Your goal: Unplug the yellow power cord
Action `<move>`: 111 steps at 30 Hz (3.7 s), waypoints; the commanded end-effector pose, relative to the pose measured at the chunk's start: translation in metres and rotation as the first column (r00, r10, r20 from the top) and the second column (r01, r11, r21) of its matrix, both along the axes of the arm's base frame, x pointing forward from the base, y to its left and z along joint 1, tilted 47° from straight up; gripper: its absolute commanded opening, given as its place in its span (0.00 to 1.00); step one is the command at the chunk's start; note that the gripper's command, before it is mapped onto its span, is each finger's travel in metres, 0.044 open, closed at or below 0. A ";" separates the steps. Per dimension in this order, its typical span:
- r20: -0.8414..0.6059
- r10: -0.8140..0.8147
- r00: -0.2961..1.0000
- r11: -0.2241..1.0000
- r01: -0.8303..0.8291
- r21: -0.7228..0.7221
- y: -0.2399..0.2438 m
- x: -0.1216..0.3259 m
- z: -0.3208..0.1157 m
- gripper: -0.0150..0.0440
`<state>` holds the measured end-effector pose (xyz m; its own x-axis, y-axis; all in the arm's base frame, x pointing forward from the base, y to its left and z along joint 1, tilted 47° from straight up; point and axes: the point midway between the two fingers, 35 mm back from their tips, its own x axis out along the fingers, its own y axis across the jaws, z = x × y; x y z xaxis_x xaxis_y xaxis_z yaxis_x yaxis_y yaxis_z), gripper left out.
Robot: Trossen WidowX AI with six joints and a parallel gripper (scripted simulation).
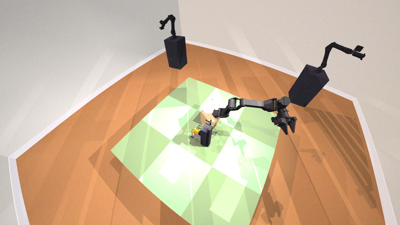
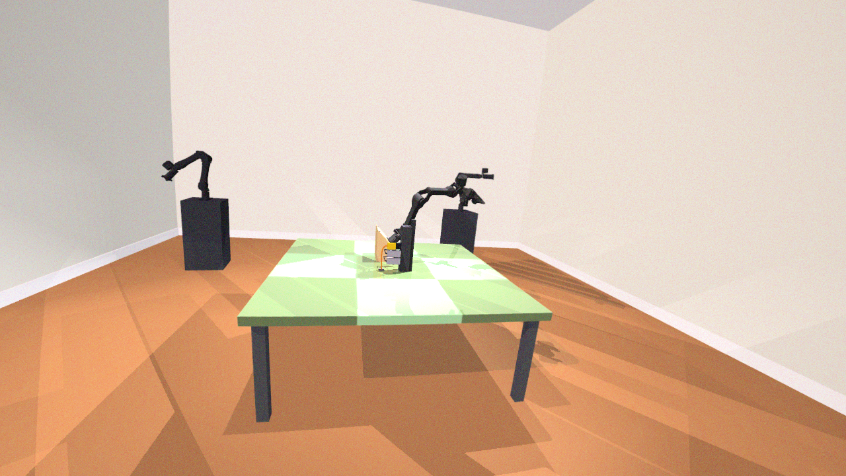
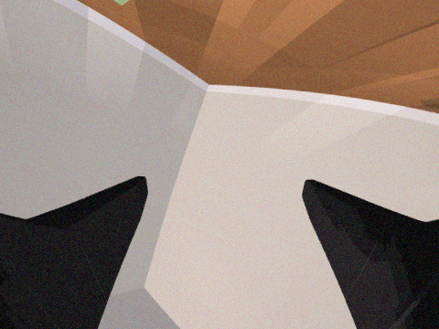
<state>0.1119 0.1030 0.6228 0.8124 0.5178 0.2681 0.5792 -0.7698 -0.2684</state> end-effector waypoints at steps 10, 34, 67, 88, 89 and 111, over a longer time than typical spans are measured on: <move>0.377 -0.167 0.911 0.853 0.325 -0.408 0.067 0.007 -0.011 0.53; 0.467 0.255 0.847 -0.398 0.532 -0.747 0.127 0.232 -0.196 0.53; -0.587 0.298 0.753 -0.703 -0.243 -0.668 -0.233 0.290 -0.532 0.53; -0.587 0.415 0.695 0.241 -0.706 -0.666 -0.280 0.135 -0.608 0.53; -0.587 0.415 0.695 0.241 -0.706 -0.666 -0.280 0.135 -0.607 0.53; -0.586 0.417 0.695 0.243 -0.706 -0.665 -0.257 0.139 -0.583 0.53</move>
<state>0.2511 -0.1593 0.0359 0.1632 0.6934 -0.7018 0.9828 -0.1769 0.0538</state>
